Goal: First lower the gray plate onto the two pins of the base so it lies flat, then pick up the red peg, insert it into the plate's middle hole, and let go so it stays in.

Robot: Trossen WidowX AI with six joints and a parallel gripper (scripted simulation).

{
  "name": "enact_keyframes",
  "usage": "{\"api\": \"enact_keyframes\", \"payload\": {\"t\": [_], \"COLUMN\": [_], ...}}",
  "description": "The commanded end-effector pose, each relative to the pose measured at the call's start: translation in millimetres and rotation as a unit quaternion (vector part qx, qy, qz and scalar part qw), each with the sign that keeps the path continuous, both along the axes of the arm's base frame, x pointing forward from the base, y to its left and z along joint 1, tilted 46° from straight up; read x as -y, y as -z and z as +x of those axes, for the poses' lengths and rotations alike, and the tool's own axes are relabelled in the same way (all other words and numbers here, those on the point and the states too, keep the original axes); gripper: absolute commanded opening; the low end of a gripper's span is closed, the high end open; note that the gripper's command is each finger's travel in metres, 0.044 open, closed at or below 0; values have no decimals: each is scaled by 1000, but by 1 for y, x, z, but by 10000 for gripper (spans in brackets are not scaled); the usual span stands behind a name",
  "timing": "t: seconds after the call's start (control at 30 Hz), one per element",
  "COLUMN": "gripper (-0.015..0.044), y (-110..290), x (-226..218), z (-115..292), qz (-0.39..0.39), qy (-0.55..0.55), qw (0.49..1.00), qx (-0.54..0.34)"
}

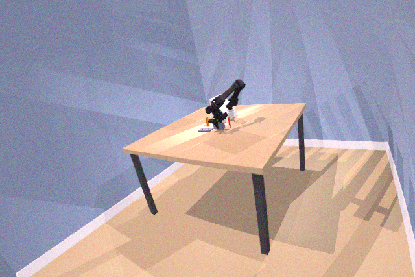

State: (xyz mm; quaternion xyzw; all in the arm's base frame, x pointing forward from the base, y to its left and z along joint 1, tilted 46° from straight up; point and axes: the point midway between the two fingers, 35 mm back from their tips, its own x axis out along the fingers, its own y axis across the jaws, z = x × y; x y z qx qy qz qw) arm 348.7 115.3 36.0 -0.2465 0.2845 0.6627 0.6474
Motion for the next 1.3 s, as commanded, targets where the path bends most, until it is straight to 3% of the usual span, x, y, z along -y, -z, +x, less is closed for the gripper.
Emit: {"api": "enact_keyframes", "payload": {"t": [0.0, 1.03, 1.27], "gripper": [0, 0, 0], "y": [-10, -83, -77], "x": [11, 77, 81], "z": [4, 4, 5], "qz": [-2, -1, -1], "qy": [0, 0, -3], "qw": [1000, 1000, 1000], "qx": [6, 5, 8]}}
